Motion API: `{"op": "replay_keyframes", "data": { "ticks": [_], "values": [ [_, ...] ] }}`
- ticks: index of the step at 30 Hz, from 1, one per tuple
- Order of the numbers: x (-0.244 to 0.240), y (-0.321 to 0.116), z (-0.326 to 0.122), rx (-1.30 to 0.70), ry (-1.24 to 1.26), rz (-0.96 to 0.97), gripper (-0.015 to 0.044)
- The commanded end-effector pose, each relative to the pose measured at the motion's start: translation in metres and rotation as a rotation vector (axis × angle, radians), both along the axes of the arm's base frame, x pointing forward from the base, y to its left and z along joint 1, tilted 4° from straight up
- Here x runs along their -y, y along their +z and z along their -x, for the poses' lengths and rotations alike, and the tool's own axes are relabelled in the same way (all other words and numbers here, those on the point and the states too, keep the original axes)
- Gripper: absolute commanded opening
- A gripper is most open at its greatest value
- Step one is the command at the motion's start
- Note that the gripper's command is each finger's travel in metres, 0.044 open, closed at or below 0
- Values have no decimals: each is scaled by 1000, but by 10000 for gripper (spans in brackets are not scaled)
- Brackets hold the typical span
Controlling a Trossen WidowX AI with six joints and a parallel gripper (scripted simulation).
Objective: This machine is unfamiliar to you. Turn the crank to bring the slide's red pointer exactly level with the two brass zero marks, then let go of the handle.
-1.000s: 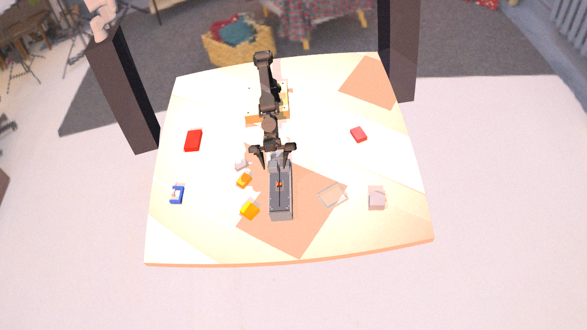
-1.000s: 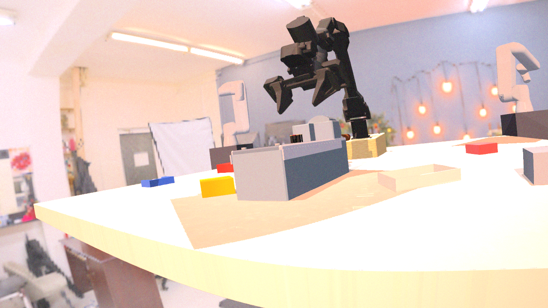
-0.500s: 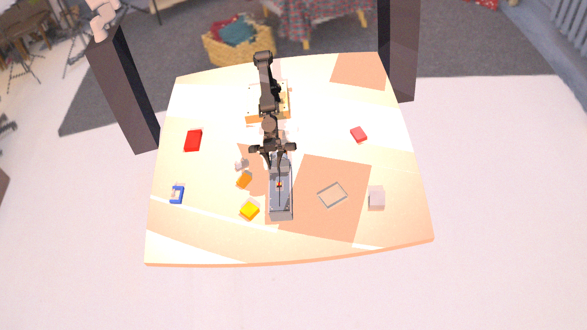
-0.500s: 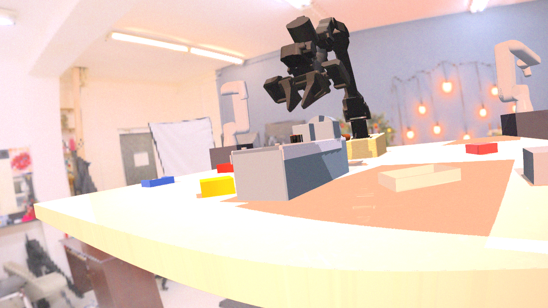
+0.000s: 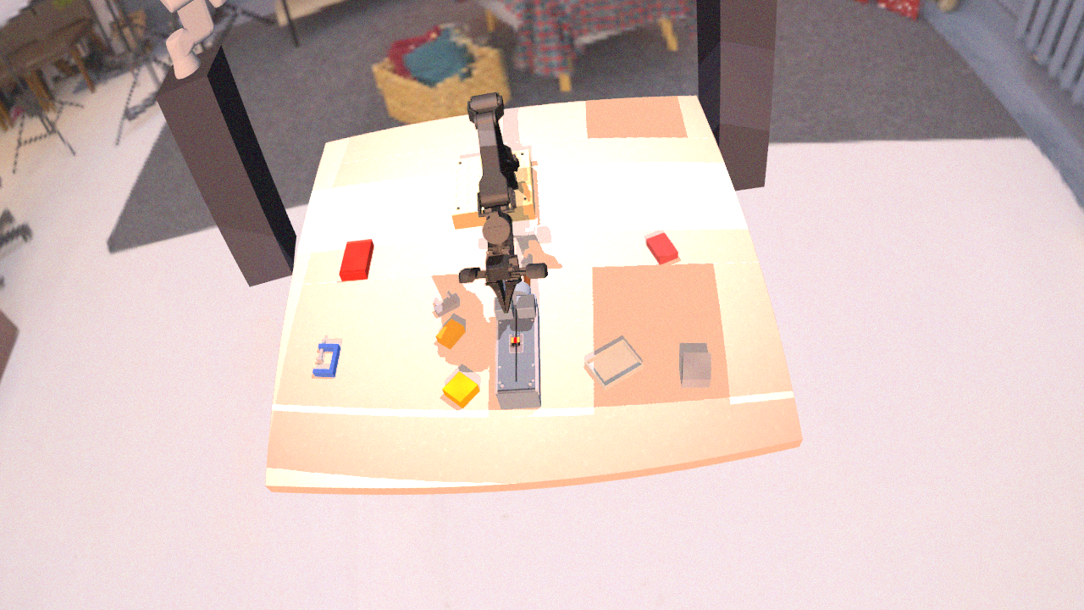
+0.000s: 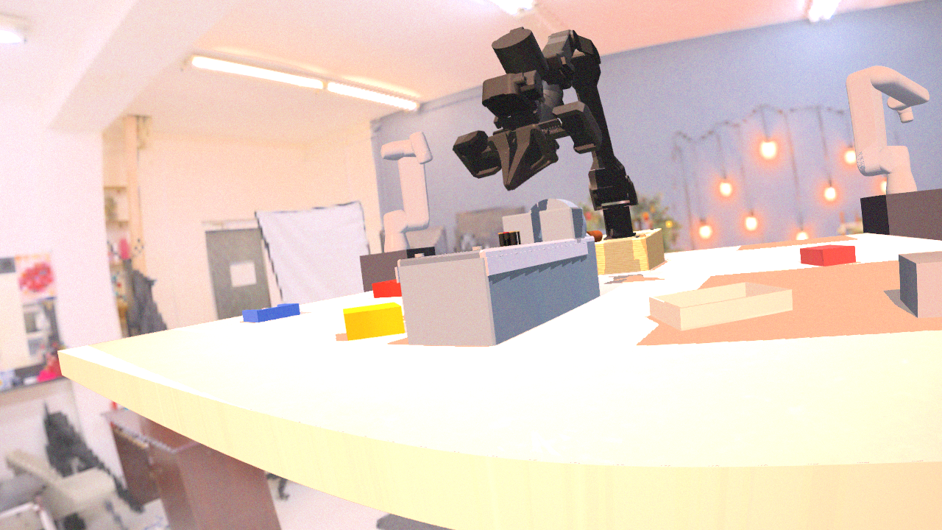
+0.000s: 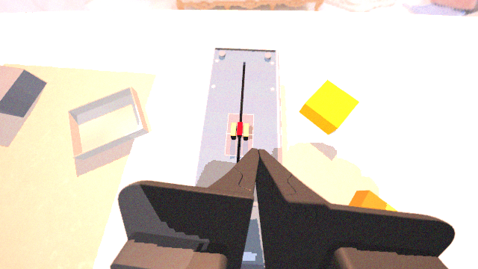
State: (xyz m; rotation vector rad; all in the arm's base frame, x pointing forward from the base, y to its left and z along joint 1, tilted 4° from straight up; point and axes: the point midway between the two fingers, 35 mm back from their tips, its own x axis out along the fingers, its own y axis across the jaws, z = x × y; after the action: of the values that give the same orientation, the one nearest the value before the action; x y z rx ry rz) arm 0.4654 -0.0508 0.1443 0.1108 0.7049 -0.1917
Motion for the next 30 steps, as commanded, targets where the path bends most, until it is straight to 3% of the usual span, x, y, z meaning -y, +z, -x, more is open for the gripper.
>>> {"op": "replay_keyframes", "data": {
  "ticks": [1, 6, 23, 30],
  "values": [
    [0, 0, 0, 0, 0, 0, 0],
    [0, 0, 0, 0, 0, 0, 0],
    [0, 10, 0, 0, 0, 0, 440],
    [-1, 56, 5, 0, 1, -1, 440]
  ]
}}
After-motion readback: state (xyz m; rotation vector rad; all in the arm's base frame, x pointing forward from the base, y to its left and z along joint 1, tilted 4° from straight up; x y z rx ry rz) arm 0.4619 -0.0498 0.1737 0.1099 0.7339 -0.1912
